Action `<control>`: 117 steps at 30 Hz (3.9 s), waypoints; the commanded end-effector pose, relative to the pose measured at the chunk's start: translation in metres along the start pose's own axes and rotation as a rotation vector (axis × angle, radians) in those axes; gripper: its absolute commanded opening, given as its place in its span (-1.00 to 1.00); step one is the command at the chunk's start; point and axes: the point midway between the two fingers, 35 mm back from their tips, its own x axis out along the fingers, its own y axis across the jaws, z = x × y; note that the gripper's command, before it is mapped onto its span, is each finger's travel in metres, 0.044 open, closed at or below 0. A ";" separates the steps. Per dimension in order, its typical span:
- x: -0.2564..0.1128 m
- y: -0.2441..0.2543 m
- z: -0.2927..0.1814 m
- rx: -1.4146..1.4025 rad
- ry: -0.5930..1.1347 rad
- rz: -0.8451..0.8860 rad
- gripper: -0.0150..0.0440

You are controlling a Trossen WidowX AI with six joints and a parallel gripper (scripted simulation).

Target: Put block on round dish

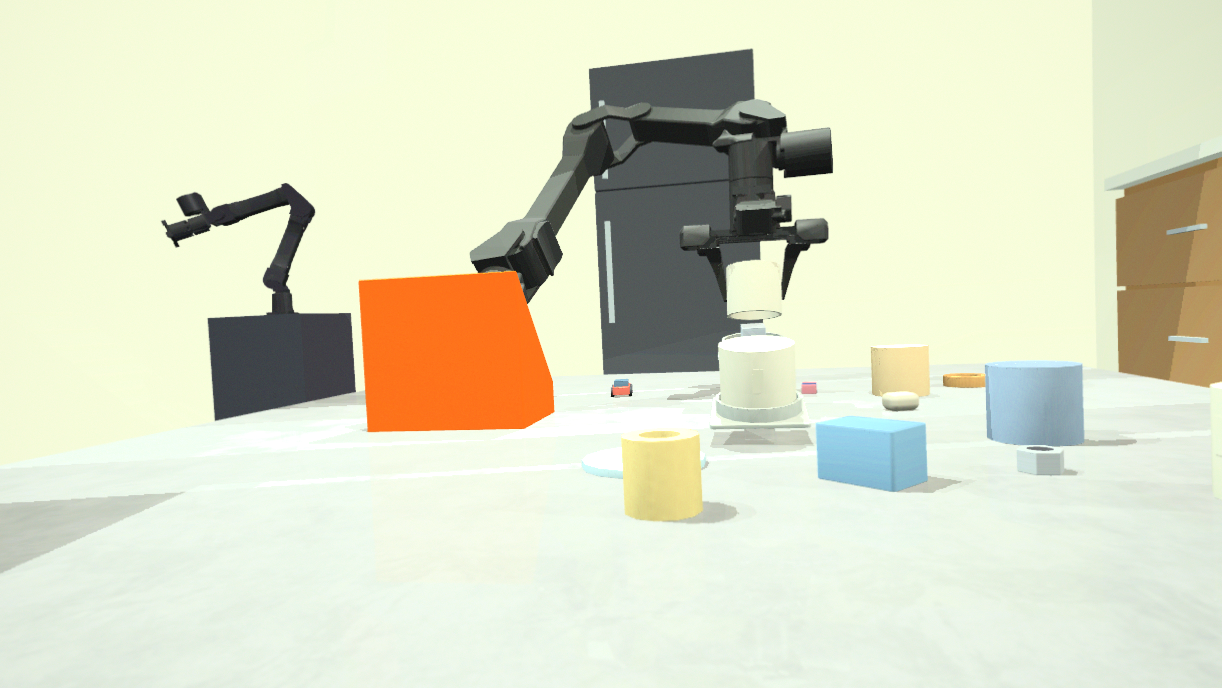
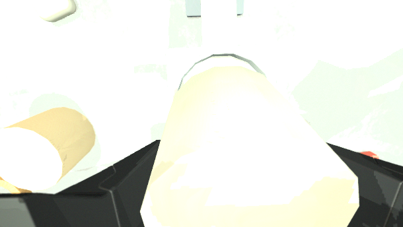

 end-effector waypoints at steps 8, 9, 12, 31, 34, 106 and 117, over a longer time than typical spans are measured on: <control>-0.017 0.001 0.000 -0.003 0.003 0.012 -0.49; -0.019 0.000 0.000 -0.003 0.003 0.012 -0.49; -0.022 0.000 -0.001 -0.003 0.004 0.012 -0.49; -0.036 -0.005 -0.003 0.000 0.013 0.000 -0.49; -0.036 -0.005 -0.003 0.000 0.013 0.000 -0.49; 0.050 -0.084 -0.092 -0.003 0.011 0.011 -0.49; 0.080 -0.090 -0.097 -0.003 0.018 0.011 -0.49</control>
